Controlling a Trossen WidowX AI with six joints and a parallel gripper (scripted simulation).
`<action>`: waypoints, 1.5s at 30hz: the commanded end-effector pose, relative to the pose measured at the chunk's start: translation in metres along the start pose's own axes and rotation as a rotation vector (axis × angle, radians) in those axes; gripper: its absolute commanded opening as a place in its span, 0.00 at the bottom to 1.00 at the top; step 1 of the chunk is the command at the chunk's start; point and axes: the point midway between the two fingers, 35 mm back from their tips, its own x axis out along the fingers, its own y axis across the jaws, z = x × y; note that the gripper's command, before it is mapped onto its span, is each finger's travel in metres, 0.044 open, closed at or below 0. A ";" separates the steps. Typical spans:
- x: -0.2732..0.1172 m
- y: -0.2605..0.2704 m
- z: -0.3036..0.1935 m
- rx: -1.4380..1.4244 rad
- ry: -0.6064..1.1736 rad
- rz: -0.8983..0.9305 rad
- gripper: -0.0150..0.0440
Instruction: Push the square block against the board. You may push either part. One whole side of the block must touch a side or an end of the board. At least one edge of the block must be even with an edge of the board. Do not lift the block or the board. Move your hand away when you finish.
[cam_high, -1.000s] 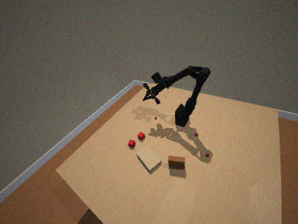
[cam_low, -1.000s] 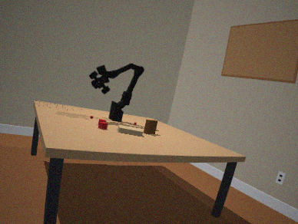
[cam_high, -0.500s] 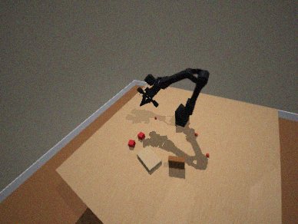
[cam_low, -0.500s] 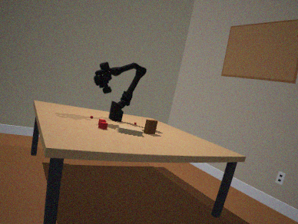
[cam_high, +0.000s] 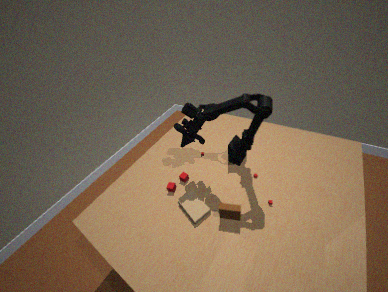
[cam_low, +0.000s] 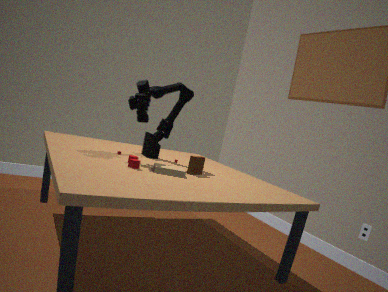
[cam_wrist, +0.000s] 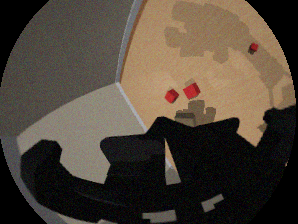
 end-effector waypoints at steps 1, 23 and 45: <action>0.005 0.006 -0.011 -0.080 0.014 -0.018 0.25; 0.048 0.007 -0.097 -0.620 0.143 -0.208 0.25; 0.081 -0.009 -0.190 -1.161 0.291 -0.344 0.25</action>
